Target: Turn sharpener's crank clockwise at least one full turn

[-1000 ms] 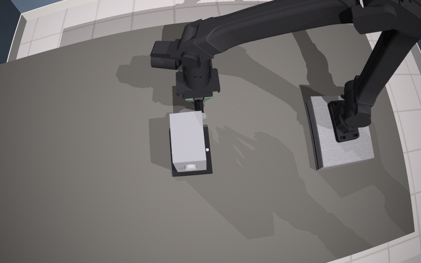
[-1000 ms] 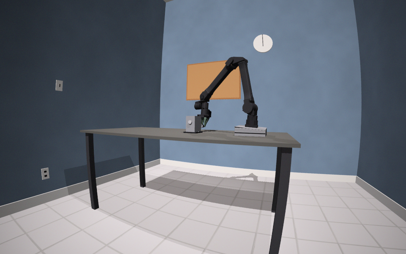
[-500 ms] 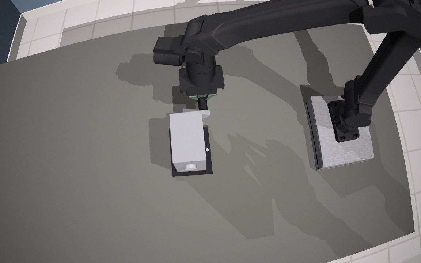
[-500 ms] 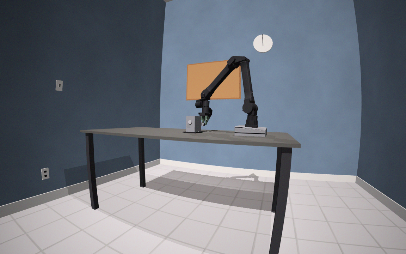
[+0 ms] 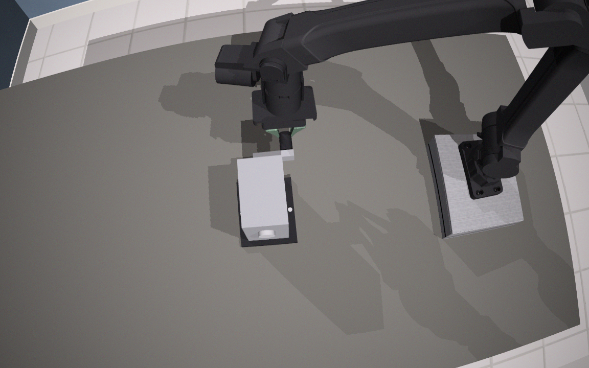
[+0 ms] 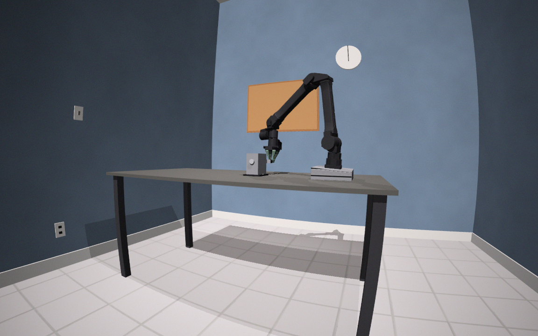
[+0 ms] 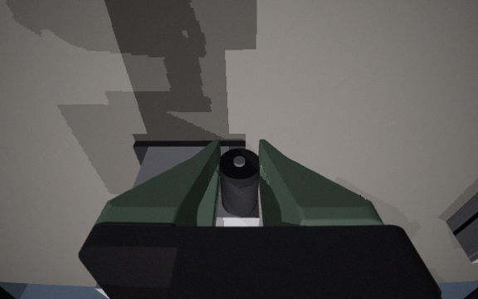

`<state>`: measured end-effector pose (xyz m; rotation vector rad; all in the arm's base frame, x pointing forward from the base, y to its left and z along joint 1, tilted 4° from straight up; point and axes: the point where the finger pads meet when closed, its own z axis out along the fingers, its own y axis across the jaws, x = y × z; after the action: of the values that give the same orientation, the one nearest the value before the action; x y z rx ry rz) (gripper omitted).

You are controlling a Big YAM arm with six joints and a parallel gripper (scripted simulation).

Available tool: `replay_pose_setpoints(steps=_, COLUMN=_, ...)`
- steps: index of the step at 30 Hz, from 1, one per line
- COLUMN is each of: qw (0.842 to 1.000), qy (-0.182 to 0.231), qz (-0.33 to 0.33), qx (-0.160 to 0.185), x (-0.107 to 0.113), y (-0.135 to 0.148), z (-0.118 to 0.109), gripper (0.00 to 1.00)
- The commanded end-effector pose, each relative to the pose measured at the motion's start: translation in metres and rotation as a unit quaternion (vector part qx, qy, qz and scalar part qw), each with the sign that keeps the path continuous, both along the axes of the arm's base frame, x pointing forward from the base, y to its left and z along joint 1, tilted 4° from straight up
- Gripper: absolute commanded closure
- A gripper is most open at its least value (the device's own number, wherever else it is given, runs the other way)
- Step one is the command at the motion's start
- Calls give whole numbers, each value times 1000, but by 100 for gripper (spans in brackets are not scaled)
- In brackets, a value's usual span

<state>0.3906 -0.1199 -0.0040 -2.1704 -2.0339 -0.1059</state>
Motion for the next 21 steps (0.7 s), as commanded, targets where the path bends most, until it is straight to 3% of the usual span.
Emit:
replay_pose_setpoints(steps=1, qw=999, qy=-32, qz=1, qx=-9, x=25, y=-7, z=32, gripper=85)
replay_pose_setpoints(steps=21, qw=1000, qy=-28, qz=0, qx=-7, x=41, y=-4, z=51, gripper=85)
